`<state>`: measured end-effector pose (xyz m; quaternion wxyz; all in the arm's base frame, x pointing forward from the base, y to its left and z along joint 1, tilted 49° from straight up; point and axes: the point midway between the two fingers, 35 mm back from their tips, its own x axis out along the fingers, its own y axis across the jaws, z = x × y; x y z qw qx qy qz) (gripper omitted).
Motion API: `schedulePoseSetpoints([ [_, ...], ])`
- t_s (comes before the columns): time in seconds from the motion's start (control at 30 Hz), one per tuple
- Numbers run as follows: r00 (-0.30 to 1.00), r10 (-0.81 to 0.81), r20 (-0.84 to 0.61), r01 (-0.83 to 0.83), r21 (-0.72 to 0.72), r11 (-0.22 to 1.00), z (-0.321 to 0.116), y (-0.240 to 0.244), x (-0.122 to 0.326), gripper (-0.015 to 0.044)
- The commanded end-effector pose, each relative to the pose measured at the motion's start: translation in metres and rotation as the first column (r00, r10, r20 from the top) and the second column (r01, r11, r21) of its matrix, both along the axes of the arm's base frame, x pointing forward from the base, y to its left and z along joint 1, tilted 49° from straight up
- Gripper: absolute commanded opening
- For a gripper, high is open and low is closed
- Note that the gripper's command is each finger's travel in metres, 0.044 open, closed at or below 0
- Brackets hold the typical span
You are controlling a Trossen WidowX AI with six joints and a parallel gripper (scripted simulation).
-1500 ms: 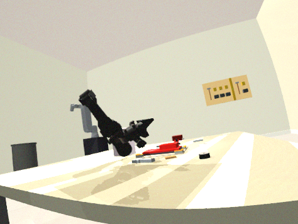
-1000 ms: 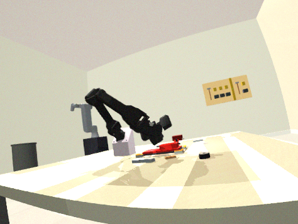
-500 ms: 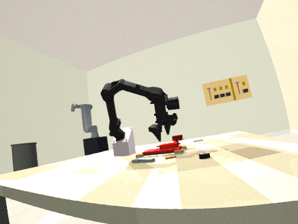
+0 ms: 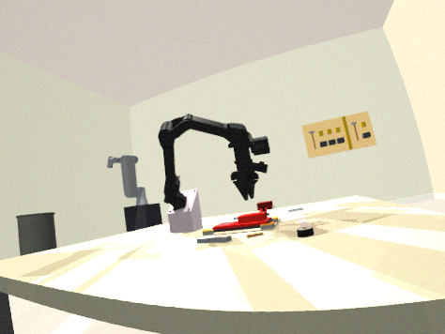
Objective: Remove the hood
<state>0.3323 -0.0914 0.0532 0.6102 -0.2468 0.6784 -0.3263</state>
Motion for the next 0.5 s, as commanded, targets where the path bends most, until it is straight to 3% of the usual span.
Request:
schedulePoseSetpoints([
  [0.0, 1.0, 0.006, -0.004, -0.006, -0.004, 1.0, -0.0011, -0.0021, 0.0005, 0.044],
  [0.47, 1.0, 0.006, -0.004, -0.006, -0.004, 1.0, -0.0086, -0.01, -0.0001, 0.044],
])
